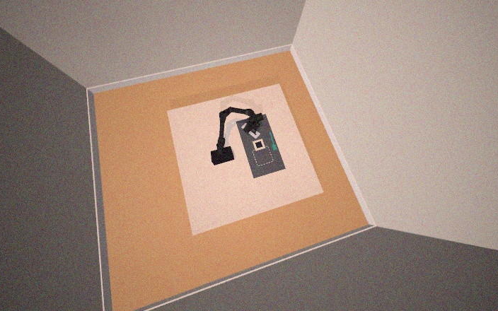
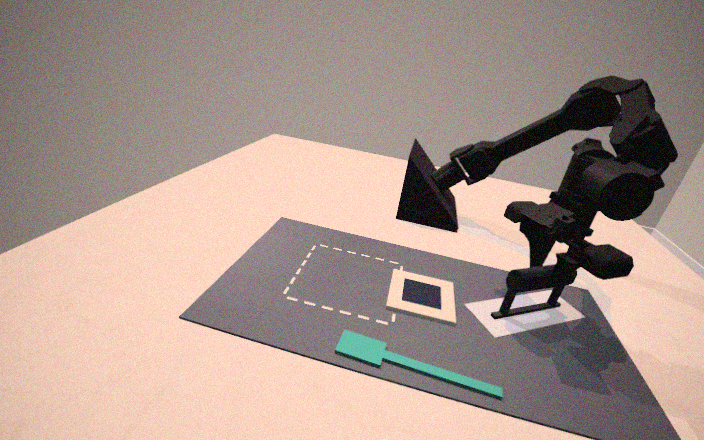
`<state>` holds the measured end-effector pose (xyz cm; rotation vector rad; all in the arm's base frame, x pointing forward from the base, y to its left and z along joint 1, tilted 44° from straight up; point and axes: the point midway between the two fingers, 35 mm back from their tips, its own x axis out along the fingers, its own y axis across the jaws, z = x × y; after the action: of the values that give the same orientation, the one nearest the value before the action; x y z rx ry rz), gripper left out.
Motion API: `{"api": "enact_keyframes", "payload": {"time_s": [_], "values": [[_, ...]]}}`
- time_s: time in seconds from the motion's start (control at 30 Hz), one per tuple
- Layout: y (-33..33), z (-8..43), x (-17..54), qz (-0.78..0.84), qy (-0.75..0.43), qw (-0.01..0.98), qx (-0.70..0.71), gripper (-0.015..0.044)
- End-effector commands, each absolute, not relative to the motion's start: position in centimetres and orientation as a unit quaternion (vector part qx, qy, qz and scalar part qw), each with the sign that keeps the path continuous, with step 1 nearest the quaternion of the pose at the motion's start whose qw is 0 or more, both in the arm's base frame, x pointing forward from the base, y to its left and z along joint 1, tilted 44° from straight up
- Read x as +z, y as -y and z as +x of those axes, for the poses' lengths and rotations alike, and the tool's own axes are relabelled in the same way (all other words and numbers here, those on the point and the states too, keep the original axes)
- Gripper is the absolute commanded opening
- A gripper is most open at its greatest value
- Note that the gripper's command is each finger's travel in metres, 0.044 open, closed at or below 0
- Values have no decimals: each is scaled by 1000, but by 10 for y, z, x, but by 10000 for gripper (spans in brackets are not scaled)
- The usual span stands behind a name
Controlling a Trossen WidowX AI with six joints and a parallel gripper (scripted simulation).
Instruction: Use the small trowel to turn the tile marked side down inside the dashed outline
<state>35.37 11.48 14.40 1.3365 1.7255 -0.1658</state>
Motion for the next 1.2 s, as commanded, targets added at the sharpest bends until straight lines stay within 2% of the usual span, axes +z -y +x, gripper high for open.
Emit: {"api": "enact_keyframes", "payload": {"time_s": [0.0,0.93,1.17], "values": [[-115,353,144,566,-696,429,-103,130],[-115,353,144,690,-598,168,-372,130],[-115,353,144,692,-594,161,-378,130]]}}
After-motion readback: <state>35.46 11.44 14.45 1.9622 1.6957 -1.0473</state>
